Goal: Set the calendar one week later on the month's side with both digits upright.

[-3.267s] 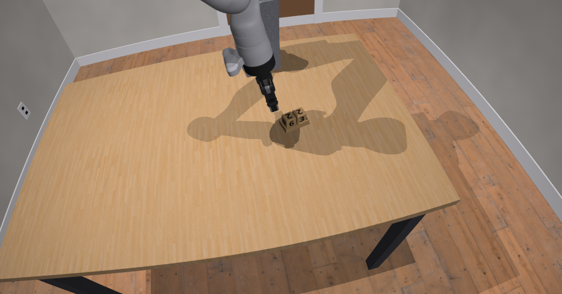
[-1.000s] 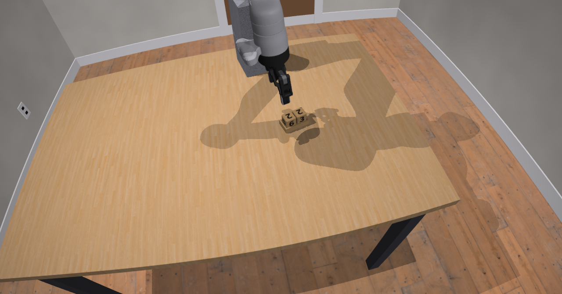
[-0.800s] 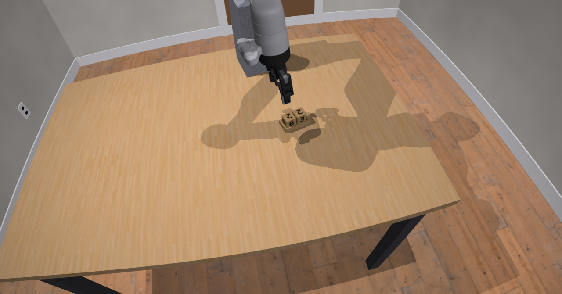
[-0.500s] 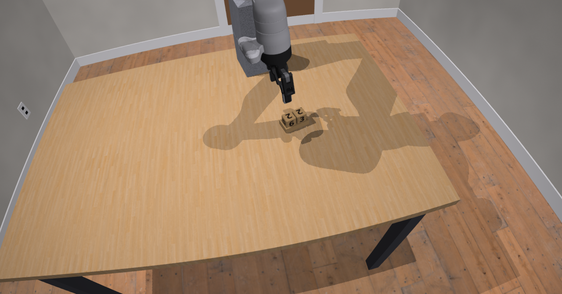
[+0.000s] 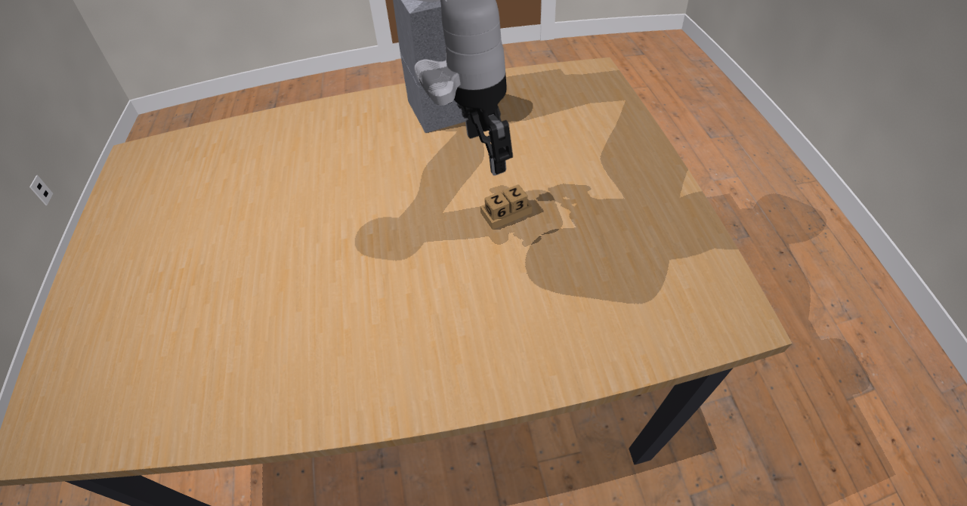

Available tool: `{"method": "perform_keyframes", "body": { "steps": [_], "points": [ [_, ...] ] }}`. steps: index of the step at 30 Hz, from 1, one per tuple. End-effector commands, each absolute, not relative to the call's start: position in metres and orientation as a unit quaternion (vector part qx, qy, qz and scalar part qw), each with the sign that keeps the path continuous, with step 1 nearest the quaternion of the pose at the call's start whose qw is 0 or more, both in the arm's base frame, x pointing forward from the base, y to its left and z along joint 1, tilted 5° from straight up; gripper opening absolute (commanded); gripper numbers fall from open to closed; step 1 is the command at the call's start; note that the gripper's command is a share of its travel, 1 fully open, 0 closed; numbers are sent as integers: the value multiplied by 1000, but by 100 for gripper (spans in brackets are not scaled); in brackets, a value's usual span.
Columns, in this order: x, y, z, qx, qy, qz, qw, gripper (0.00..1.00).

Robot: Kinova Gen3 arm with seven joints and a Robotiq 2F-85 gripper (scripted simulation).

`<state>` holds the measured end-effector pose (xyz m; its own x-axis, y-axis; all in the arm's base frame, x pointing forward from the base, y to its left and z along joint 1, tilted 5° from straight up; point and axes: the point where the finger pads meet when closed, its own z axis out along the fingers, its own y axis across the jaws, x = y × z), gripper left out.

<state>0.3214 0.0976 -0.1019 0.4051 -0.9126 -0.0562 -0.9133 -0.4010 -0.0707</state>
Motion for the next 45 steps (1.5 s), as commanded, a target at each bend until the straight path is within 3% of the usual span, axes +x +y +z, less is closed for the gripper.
{"method": "perform_keyframes", "body": {
  "steps": [1,45],
  "points": [
    [321,100,-100,-840,540,0,44,100],
    [315,111,-90,-856,515,-25,35,100]
  ]
}}
